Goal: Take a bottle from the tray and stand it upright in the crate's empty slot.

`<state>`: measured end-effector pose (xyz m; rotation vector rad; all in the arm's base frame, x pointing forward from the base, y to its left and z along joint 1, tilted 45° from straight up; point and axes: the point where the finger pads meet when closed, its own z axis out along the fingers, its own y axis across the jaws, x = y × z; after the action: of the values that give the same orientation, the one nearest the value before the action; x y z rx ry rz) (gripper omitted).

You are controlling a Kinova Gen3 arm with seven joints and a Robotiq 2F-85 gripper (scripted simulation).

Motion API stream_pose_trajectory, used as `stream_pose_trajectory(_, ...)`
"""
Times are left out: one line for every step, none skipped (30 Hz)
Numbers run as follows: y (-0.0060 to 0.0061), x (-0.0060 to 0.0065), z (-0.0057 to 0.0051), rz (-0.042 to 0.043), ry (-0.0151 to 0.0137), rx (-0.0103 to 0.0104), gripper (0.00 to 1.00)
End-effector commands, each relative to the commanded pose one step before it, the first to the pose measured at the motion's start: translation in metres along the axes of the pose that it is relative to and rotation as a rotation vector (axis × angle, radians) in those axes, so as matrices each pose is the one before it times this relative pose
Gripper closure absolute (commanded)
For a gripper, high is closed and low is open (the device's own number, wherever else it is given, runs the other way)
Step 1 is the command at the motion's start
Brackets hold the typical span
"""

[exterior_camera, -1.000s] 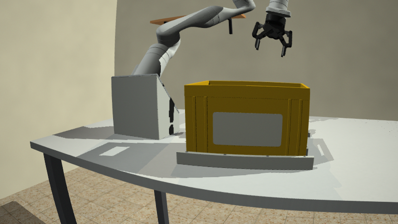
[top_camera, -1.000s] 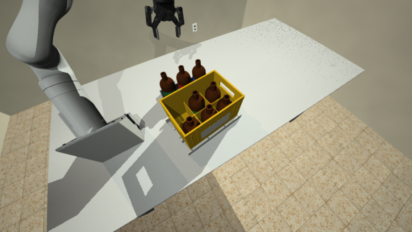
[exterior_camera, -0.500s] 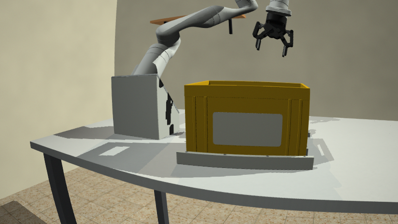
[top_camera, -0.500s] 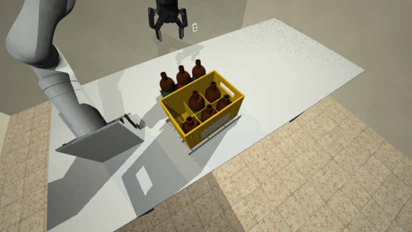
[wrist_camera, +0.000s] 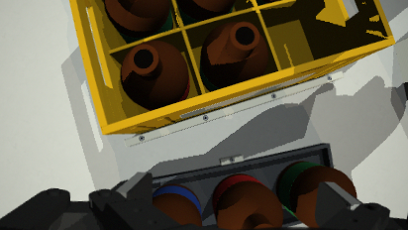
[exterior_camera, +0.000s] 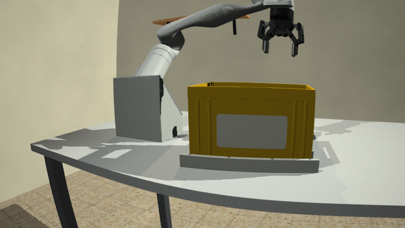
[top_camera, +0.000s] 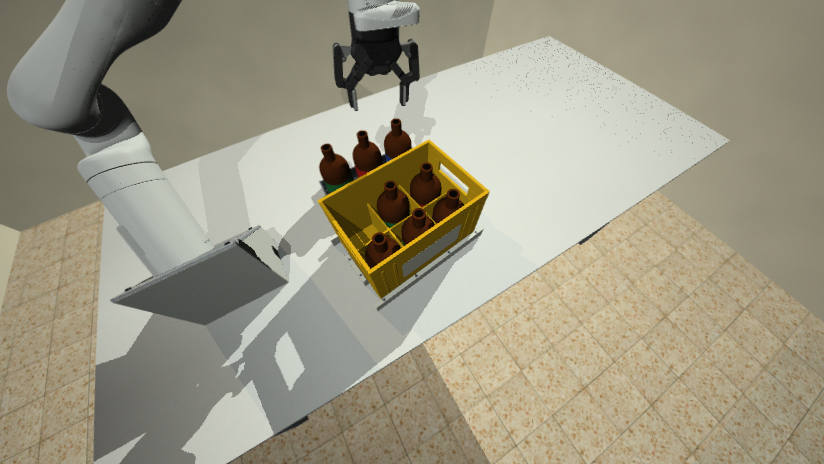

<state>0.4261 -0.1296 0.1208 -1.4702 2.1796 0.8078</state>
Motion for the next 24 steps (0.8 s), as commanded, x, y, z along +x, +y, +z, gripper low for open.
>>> stream_pose_trajectory(-0.01250,0.06461,0.00996,0.15236,-0.04281,0.00478,0.00)
stream_pose_trajectory(-0.00393,0.01206,0.00188,0.02712,-0.00964,0.00602,0.00)
stream_pose_trajectory(-0.00373,0.01154,0.00180,0.02553,-0.00909,0.00569,0.00)
stream_pose_trajectory(-0.00352,0.01099,0.00172,0.02395,-0.00854,0.00535,0.00)
stream_pose_trajectory(-0.00331,0.01041,0.00164,0.02237,-0.00800,0.00501,0.00)
stream_pose_trajectory(-0.00309,0.00981,0.00156,0.02081,-0.00746,0.00466,0.00)
stream_pose_trajectory(-0.00287,0.00919,0.00147,0.01926,-0.00693,0.00430,0.00)
stream_pose_trajectory(-0.00265,0.00856,0.00138,0.01773,-0.00640,0.00395,0.00)
stream_pose_trajectory(0.00000,0.00000,0.00000,0.00000,0.00000,0.00000,0.00)
stream_pose_trajectory(0.00000,0.00000,0.00000,0.00000,0.00000,0.00000,0.00)
stream_pose_trajectory(-0.00243,0.00791,0.00129,0.01623,-0.00587,0.00361,0.00)
stream_pose_trajectory(-0.00221,0.00726,0.00119,0.01476,-0.00536,0.00327,0.00)
stream_pose_trajectory(-0.00200,0.00661,0.00110,0.01333,-0.00485,0.00294,0.00)
stream_pose_trajectory(-0.00179,0.00597,0.00100,0.01194,-0.00436,0.00262,0.00)
stream_pose_trajectory(-0.00159,0.00533,0.00090,0.01059,-0.00388,0.00232,0.00)
stream_pose_trajectory(-0.00139,0.00471,0.00080,0.00930,-0.00341,0.00203,0.00)
stream_pose_trajectory(-0.00121,0.00410,0.00070,0.00805,-0.00296,0.00175,0.00)
stream_pose_trajectory(-0.00103,0.00351,0.00060,0.00688,-0.00253,0.00149,0.00)
stream_pose_trajectory(-0.00086,0.00296,0.00051,0.00576,-0.00213,0.00124,0.00)
stream_pose_trajectory(-0.00071,0.00243,0.00042,0.00473,-0.00175,0.00102,0.00)
stream_pose_trajectory(-0.00056,0.00194,0.00034,0.00377,-0.00140,0.00081,0.00)
stream_pose_trajectory(-0.00043,0.00150,0.00026,0.00290,-0.00108,0.00062,0.00)
stream_pose_trajectory(-0.00032,0.00110,0.00019,0.00213,-0.00079,0.00046,0.00)
stream_pose_trajectory(-0.00022,0.00076,0.00013,0.00146,-0.00054,0.00031,0.00)
